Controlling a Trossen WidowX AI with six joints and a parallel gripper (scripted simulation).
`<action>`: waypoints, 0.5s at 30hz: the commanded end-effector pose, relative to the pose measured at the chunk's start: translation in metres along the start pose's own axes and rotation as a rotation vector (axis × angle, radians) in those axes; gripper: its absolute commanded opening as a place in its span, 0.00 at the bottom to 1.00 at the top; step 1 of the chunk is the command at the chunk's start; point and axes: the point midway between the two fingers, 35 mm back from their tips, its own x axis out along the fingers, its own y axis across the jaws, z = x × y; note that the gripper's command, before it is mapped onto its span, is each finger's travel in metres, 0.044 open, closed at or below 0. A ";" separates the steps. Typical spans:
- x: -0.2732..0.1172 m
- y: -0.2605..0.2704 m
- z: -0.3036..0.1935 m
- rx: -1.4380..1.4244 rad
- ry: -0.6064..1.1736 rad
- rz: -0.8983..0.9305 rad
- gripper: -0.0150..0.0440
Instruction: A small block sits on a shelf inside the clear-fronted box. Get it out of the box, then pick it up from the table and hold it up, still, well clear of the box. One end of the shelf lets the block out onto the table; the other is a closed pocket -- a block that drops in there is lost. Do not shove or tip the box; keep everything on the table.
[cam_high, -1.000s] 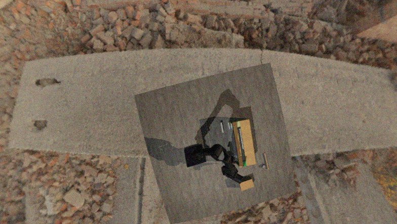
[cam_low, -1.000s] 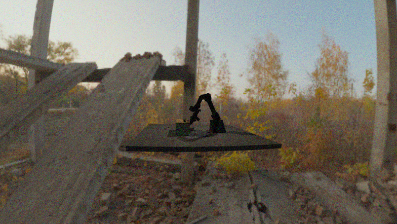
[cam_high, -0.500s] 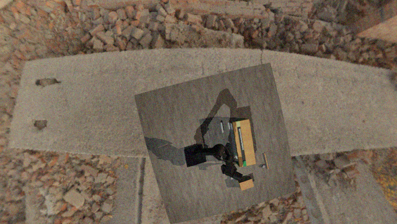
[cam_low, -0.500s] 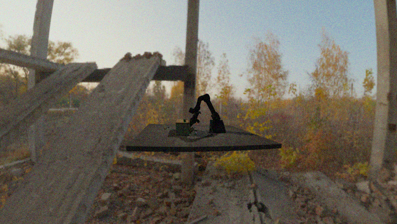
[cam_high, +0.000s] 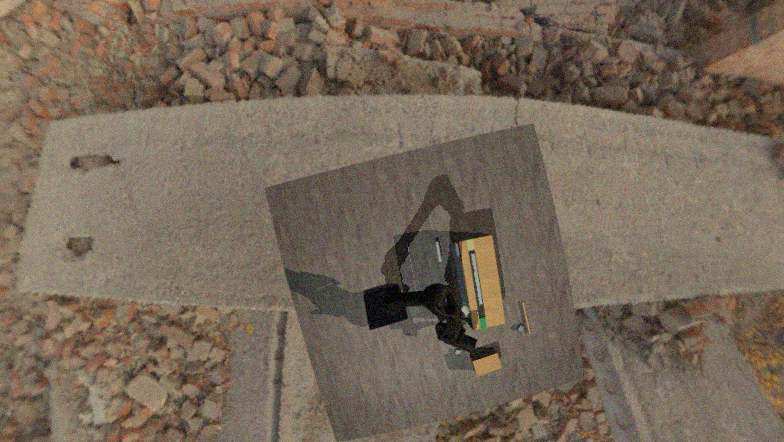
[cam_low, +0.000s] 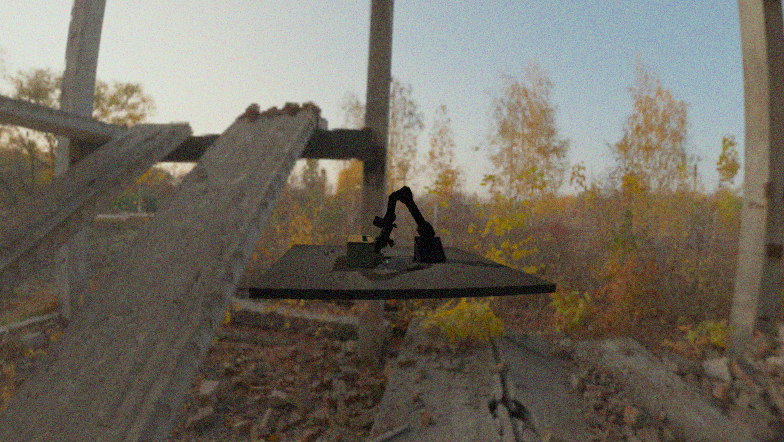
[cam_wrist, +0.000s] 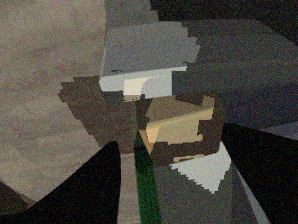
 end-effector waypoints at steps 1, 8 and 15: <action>0.007 -0.001 0.006 0.011 -0.003 -0.006 0.74; 0.008 -0.001 0.006 0.011 -0.003 -0.006 0.51; 0.007 -0.001 0.006 0.011 -0.003 -0.006 0.34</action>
